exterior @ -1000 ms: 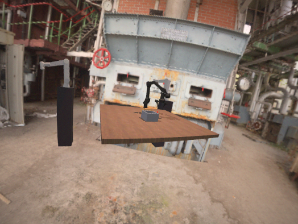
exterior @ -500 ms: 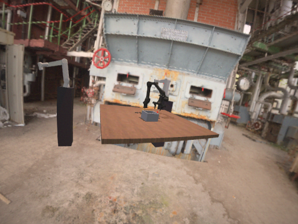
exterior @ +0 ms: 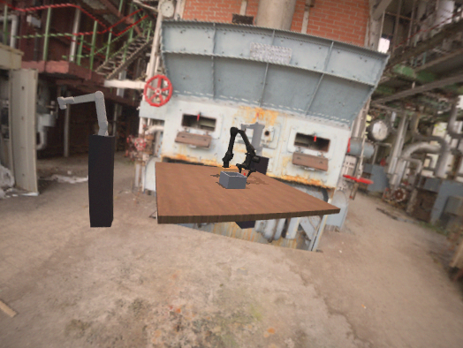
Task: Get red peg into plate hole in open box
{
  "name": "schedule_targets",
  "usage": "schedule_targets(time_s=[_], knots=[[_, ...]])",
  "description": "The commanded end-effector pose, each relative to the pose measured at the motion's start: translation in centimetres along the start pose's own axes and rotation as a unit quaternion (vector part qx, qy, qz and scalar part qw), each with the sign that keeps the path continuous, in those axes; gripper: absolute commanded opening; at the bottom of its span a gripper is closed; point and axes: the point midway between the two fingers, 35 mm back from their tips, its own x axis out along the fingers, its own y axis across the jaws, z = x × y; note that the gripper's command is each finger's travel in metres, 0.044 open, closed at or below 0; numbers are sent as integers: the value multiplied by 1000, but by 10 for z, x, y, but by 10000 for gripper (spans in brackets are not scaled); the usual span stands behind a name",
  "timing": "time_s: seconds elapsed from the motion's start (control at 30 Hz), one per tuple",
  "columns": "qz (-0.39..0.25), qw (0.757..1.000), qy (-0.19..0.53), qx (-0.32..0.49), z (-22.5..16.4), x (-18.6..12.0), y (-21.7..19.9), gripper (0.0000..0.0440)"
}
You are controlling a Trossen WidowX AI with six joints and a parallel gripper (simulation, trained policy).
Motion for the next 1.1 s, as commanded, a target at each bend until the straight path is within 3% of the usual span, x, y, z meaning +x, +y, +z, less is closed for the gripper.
schedule_targets(time_s=[0.0,0.13,0.53,1.07], knots=[[-2,1000,3,7,-5,12,-4,351],[-3,1000,6,14,-9,20,-7,295],[-15,999,47,25,-14,25,-7,0],[20,999,-23,-19,19,-17,-6,0]])
